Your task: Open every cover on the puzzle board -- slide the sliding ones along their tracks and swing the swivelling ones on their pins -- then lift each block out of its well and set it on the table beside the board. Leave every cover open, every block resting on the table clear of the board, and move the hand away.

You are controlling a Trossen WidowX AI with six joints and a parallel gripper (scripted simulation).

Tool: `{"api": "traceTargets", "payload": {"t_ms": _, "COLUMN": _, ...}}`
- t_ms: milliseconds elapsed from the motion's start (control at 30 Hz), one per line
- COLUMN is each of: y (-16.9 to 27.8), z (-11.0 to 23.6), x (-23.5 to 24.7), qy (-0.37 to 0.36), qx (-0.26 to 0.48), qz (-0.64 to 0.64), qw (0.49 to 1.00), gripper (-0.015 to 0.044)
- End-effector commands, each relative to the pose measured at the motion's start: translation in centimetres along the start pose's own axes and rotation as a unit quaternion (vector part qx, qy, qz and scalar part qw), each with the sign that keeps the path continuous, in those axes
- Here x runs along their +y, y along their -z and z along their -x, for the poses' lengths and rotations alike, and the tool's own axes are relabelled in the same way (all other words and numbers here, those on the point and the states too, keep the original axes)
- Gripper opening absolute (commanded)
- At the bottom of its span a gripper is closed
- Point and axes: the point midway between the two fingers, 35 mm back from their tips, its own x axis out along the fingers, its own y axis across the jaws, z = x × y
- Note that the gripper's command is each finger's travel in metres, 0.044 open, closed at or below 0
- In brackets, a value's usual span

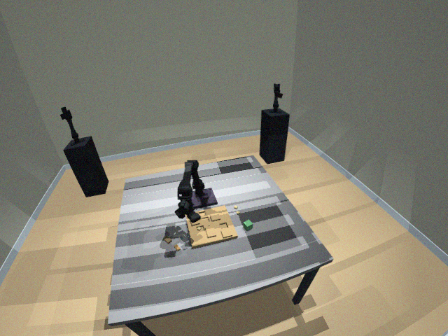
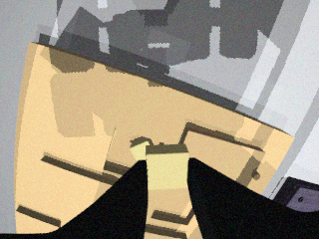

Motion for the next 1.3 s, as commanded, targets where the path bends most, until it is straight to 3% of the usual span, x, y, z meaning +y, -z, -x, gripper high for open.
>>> {"api": "traceTargets", "payload": {"t_ms": 0, "y": -1.0, "z": 0.1, "x": -1.1, "qy": 0.001, "qx": -0.004, "qz": 0.003, "qw": 1.0, "gripper": 0.008}}
{"api": "traceTargets", "payload": {"t_ms": 933, "y": -7.0, "z": 0.0, "x": -10.0, "qy": 0.005, "qx": -0.004, "qz": 0.002, "qw": 1.0, "gripper": 0.008}}
{"api": "traceTargets", "payload": {"t_ms": 1267, "y": -7.3, "z": -1.1, "x": -10.2, "qy": 0.005, "qx": -0.004, "qz": 0.002, "qw": 1.0, "gripper": 0.008}}
